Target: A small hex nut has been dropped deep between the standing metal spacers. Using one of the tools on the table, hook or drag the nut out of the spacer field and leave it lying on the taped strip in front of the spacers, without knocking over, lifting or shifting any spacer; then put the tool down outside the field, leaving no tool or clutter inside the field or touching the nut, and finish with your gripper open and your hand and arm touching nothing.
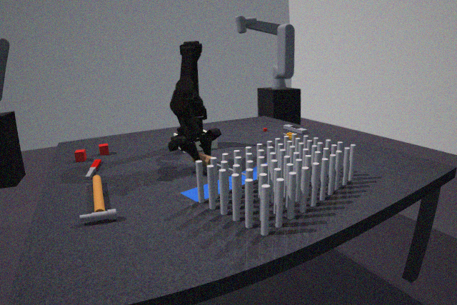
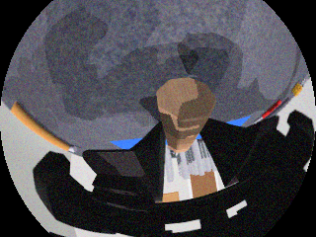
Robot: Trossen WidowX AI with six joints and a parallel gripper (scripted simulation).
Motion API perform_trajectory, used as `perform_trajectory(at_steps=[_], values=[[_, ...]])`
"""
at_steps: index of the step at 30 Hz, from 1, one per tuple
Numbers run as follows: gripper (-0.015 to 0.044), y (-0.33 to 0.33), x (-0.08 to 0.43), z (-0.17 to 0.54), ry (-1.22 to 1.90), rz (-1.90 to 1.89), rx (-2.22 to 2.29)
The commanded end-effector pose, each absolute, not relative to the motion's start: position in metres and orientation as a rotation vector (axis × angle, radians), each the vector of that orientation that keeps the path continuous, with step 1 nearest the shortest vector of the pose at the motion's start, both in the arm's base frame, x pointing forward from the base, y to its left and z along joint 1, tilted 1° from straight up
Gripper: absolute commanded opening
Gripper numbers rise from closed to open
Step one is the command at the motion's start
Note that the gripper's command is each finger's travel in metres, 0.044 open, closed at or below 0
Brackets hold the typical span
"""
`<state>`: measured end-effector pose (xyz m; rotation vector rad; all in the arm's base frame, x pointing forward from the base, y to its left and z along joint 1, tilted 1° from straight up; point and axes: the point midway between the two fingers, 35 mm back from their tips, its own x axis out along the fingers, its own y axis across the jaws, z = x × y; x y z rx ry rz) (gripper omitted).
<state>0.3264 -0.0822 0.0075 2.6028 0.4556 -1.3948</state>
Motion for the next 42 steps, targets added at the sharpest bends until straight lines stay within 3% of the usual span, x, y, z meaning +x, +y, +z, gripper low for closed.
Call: perform_trajectory(at_steps=[1, 42], values=[[0.0000, -0.083, 0.335, 0.012, 0.443, -1.372, 2.609], [0.0000, -0.072, 0.368, 0.014, 0.443, -1.368, 2.612]])
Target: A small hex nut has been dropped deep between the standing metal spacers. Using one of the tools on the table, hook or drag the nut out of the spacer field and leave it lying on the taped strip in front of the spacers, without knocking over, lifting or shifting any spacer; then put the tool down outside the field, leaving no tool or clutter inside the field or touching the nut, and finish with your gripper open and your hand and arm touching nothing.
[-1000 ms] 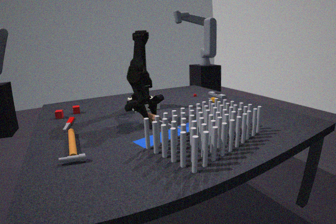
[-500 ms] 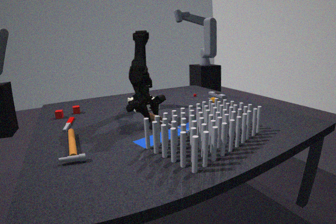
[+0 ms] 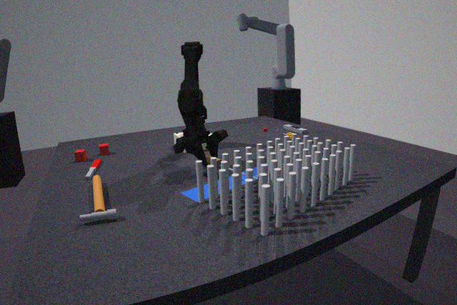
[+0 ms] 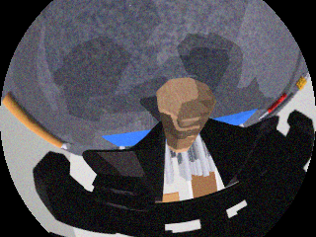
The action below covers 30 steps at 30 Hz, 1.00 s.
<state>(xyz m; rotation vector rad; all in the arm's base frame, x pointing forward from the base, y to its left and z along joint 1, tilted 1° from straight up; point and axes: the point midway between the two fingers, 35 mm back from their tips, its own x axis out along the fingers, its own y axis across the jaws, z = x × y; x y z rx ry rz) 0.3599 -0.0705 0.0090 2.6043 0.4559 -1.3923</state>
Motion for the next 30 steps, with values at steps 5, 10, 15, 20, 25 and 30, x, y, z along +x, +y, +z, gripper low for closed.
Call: perform_trajectory(at_steps=[5, 10, 15, 20, 25, 30], values=[[0.0000, -0.070, 0.372, 0.014, 0.443, -1.368, 2.612], [0.0000, -0.069, 0.375, 0.014, 0.443, -1.367, 2.612], [0.0000, -0.068, 0.379, 0.014, 0.443, -1.367, 2.613], [0.0000, -0.066, 0.383, 0.014, 0.443, -1.366, 2.613], [0.0000, -0.065, 0.386, 0.015, 0.443, -1.366, 2.613], [0.0000, -0.064, 0.390, 0.015, 0.443, -1.365, 2.614]])
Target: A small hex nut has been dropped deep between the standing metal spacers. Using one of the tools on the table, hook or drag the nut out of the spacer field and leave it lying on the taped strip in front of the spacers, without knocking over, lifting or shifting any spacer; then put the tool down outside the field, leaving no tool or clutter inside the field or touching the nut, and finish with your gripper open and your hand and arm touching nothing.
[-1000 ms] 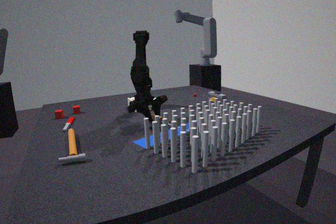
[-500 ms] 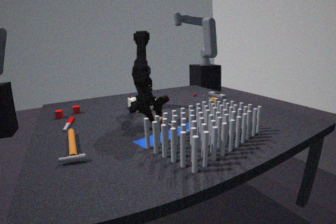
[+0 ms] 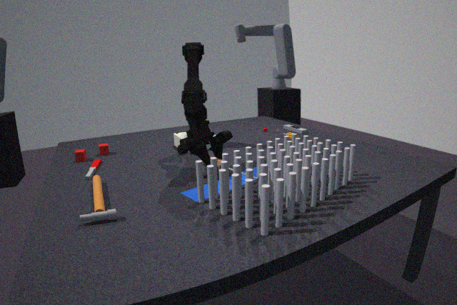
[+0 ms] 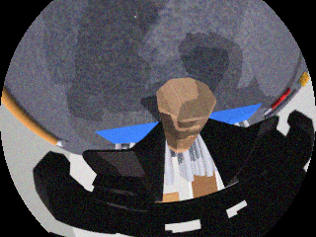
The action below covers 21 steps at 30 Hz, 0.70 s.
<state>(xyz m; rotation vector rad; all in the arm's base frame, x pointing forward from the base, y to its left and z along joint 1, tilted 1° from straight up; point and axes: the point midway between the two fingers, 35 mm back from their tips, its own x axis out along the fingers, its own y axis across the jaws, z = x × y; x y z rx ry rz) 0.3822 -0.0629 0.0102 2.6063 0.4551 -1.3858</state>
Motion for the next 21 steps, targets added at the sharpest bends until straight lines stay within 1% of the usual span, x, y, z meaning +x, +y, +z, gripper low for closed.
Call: perform_trajectory(at_steps=[1, 21], values=[[0.0000, -0.064, 0.390, 0.015, 0.444, -1.365, 2.614], [0.0000, -0.059, 0.404, 0.015, 0.444, -1.363, 2.615]])
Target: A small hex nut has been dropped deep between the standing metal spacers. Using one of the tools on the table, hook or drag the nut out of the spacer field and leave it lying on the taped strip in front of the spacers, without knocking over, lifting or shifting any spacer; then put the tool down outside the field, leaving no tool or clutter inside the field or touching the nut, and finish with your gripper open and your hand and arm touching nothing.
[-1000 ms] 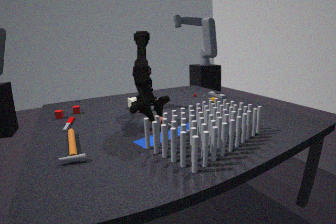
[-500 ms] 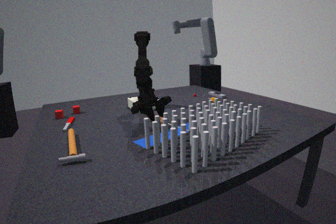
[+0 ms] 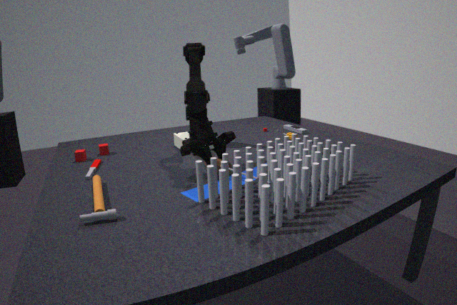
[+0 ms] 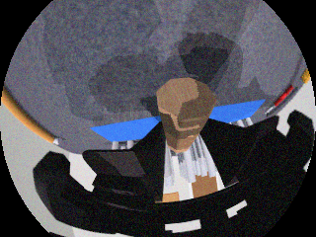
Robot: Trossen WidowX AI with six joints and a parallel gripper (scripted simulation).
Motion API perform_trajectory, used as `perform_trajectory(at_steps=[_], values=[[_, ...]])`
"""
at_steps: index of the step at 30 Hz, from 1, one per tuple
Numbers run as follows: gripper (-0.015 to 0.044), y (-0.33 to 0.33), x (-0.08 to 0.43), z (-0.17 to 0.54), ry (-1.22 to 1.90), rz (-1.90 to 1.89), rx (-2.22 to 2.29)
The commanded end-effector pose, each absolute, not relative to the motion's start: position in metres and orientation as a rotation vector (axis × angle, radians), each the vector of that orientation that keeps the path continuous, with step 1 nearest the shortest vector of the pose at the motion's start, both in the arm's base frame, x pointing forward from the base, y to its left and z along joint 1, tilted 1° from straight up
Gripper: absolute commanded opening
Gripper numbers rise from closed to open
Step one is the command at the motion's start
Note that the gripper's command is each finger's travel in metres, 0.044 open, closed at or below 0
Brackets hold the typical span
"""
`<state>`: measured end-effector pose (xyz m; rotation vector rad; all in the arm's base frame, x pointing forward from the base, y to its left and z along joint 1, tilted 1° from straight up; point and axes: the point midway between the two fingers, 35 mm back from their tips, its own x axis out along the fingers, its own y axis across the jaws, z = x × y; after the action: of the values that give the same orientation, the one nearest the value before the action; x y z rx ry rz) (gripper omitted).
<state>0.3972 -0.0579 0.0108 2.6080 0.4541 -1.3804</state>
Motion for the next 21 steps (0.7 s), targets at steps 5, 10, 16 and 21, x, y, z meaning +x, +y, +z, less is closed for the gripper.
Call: perform_trajectory(at_steps=[5, 10, 16, 21], values=[[0.0000, -0.057, 0.407, 0.015, 0.444, -1.363, 2.615], [0.0000, -0.056, 0.411, 0.015, 0.444, -1.362, 2.616], [0.0000, -0.054, 0.415, 0.015, 0.444, -1.362, 2.616], [0.0000, -0.052, 0.418, 0.015, 0.444, -1.361, 2.616]])
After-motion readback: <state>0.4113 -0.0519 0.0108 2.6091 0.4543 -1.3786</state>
